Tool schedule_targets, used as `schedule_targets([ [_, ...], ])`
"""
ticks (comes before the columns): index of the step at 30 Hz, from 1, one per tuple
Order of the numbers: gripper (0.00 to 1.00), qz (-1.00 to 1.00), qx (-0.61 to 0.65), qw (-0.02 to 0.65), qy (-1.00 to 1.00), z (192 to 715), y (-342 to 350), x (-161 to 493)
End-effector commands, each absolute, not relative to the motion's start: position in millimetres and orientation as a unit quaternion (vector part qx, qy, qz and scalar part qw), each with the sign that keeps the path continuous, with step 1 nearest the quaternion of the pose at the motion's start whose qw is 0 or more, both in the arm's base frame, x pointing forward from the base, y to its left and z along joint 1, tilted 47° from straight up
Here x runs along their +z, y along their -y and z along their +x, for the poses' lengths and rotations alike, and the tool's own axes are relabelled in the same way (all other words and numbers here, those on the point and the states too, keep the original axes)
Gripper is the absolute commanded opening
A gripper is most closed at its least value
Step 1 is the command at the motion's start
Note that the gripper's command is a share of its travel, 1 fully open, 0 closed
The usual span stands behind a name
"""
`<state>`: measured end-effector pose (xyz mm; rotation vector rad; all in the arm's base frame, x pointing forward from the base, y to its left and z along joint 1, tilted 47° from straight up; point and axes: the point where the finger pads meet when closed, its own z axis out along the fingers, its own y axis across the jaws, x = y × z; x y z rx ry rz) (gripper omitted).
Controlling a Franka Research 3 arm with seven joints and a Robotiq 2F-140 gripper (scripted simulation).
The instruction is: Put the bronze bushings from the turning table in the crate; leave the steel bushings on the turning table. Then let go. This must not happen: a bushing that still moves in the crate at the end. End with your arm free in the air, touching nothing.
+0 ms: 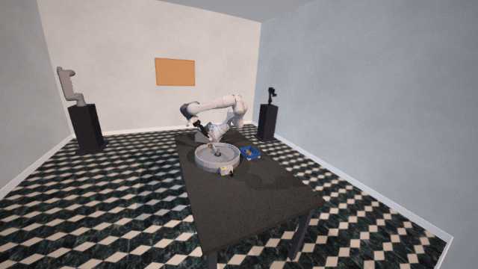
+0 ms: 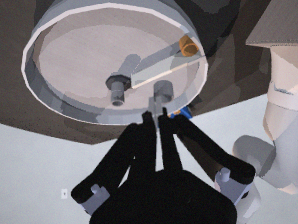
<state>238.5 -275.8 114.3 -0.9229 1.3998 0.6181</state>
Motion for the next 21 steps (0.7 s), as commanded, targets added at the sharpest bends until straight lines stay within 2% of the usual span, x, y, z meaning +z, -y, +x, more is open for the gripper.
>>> schedule_targets([
  [1, 0.00, -0.386, 0.284, 0.623, -0.619, 274, 278, 137],
  [7, 0.00, -0.386, 0.284, 0.623, -0.619, 326, 281, 171],
  [14, 0.00, -0.386, 0.284, 0.623, -0.619, 349, 283, 186],
  [21, 0.00, -0.386, 0.284, 0.623, -0.619, 351, 283, 187],
])
